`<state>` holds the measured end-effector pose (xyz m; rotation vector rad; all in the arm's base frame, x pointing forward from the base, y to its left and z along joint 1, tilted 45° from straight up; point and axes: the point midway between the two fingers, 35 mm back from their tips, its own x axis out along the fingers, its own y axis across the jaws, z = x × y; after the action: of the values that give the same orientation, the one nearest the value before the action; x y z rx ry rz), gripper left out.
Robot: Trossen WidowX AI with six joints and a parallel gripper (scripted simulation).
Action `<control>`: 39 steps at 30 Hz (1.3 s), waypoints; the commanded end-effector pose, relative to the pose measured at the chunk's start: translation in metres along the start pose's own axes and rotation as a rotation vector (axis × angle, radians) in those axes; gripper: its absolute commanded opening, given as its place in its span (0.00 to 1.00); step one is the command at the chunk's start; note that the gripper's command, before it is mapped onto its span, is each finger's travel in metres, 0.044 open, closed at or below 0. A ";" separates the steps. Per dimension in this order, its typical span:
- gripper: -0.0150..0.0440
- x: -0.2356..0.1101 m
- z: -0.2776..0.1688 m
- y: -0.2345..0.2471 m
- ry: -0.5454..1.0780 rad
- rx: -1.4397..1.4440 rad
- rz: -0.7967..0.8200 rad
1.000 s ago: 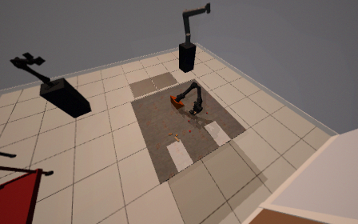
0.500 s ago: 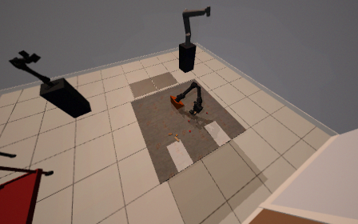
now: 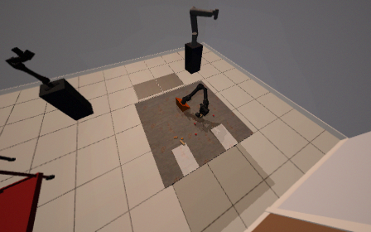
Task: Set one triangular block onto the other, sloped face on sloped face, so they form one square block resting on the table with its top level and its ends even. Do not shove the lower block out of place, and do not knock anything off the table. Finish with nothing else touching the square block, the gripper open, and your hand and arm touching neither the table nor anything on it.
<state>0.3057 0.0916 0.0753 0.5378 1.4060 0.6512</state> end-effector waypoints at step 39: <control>0.25 0.019 -0.008 0.002 -0.006 -0.004 0.002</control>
<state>0.2981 0.1065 0.0607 0.5381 1.4060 0.6542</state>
